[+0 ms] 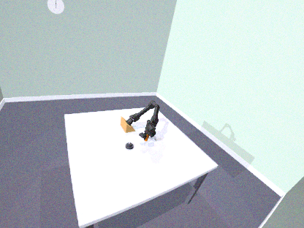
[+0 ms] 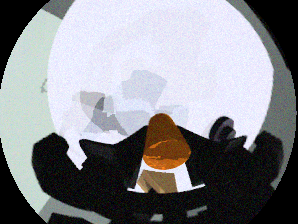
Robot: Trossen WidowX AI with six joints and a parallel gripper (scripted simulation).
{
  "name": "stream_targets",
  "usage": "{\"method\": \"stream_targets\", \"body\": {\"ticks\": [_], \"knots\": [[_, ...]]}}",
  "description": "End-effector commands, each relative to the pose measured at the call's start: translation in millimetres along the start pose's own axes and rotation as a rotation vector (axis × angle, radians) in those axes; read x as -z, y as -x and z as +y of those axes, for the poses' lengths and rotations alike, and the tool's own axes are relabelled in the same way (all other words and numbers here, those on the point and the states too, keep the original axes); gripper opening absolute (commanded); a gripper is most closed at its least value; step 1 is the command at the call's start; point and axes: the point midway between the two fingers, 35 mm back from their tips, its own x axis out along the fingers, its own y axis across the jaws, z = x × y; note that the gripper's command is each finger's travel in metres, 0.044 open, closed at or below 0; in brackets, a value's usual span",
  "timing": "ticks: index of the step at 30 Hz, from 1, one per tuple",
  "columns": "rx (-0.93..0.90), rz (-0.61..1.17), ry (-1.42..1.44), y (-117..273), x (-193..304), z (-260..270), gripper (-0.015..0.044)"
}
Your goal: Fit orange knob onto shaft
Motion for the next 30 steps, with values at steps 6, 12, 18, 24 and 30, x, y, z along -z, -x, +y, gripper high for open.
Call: {"method": "stream_targets", "body": {"ticks": [6,12,18,24,30], "knots": [[0.013,0.0,0.01,30,-3,-4,0.0],[0.011,0.0,0.007,48,-4,-5,0.0],[0.008,0.0,0.005,67,-4,-6,0.0],[0.002,-0.001,0.002,86,-4,-6,0.0],[-0.004,-0.003,0.0,104,-3,-6,0.0]]}}
